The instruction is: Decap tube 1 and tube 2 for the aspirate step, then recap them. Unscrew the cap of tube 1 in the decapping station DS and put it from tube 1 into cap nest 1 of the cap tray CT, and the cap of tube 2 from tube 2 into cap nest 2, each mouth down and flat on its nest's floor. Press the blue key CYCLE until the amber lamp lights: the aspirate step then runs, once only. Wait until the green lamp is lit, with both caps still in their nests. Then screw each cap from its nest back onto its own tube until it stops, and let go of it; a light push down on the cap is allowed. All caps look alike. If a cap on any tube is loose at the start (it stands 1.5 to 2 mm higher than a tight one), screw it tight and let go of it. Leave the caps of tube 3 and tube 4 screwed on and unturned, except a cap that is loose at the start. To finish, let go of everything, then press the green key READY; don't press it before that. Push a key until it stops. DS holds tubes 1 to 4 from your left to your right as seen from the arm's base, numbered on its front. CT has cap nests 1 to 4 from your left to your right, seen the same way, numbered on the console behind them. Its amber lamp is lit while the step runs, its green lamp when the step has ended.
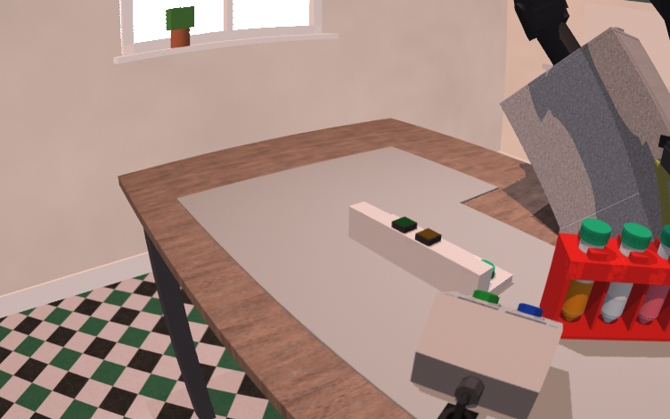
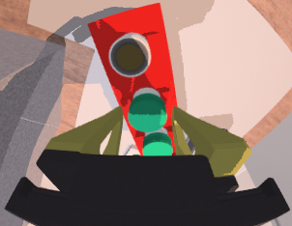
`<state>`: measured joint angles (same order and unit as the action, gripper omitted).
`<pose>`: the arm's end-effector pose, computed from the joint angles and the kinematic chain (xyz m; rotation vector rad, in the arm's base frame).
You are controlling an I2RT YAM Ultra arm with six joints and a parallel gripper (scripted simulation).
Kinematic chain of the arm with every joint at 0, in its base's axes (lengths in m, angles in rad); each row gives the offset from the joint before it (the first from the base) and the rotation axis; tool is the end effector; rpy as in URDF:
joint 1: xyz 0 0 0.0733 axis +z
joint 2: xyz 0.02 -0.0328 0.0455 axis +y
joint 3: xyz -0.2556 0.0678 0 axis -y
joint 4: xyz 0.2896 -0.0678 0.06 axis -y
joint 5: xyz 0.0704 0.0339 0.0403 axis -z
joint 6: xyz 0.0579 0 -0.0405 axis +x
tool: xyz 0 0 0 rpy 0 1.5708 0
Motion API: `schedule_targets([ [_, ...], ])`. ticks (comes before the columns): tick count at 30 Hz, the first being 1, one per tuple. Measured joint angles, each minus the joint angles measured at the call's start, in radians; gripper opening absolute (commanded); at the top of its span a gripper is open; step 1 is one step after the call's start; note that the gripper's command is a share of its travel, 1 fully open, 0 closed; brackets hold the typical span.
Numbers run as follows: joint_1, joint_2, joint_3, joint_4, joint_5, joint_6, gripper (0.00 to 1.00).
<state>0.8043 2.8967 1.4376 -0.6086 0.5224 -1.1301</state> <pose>0.2296 0.1984 -0.2062 2.1692 -1.2882 0.5604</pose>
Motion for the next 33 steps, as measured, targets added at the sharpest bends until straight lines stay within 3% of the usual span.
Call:
schedule_targets([
  [20,0.007,-0.007,0.005,-0.018,-0.006,0.968,0.49],
  [26,0.008,-0.007,0.006,-0.019,-0.008,1.105,0.49],
  [27,0.008,-0.007,0.006,-0.019,-0.008,1.115,0.00],
  [33,0.008,-0.007,0.006,-0.019,-0.008,1.143,0.00],
])
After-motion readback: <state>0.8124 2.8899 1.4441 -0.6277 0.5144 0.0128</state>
